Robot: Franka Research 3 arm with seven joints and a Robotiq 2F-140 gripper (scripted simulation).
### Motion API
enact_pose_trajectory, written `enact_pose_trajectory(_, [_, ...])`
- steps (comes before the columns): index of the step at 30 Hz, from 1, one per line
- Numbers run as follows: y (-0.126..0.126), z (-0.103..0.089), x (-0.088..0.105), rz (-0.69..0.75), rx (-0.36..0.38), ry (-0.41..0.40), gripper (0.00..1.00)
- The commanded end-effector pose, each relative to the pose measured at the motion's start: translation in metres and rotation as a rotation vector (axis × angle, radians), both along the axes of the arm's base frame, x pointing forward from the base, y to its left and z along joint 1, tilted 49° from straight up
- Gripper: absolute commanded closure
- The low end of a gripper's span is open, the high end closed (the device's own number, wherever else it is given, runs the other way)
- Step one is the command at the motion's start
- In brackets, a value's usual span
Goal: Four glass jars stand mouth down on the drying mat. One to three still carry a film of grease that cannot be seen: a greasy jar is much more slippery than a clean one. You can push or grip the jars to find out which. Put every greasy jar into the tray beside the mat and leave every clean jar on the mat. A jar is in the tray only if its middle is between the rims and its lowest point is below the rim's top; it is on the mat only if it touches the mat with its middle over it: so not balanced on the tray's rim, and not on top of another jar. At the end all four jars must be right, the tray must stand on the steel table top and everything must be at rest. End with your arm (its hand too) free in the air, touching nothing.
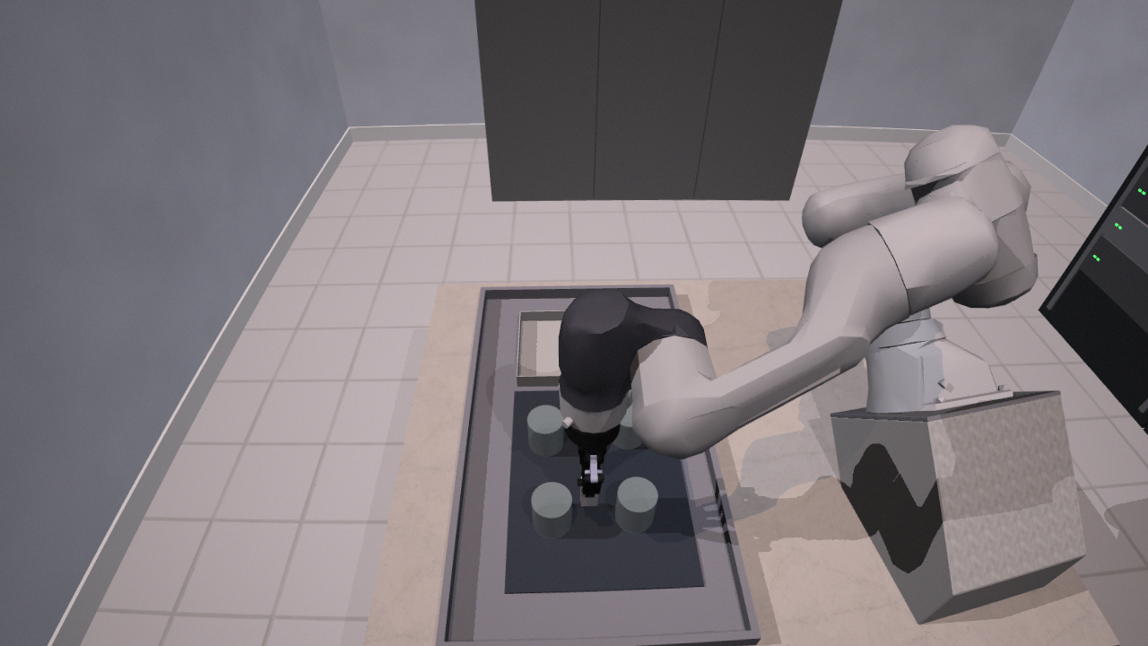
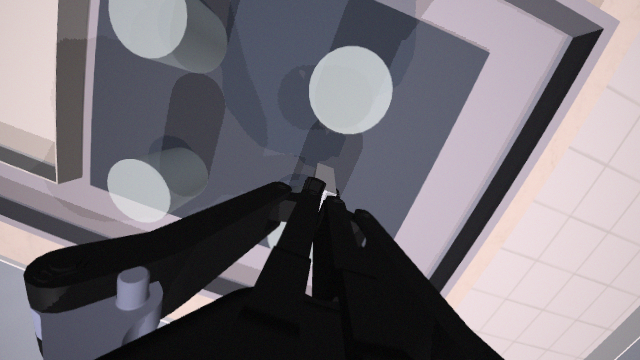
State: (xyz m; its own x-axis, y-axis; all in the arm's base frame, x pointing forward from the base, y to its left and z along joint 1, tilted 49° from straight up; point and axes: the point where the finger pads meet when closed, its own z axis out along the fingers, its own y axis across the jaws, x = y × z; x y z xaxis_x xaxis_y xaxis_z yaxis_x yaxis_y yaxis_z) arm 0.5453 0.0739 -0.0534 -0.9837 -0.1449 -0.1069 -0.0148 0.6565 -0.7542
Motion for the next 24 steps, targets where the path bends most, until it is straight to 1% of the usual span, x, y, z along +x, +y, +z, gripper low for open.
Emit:
enact_pose_trajectory(1, [0.0006, -0.002, -0.0037, 0.003, 0.005, -0.005, 1.0])
enact_pose_trajectory(5, [-0.0028, -0.0048, -0.013, 0.003, 0.005, -0.005, 1.0])
enact_pose_trajectory(24, [-0.0028, -0.0048, -0.013, 0.003, 0.005, -0.005, 1.0])
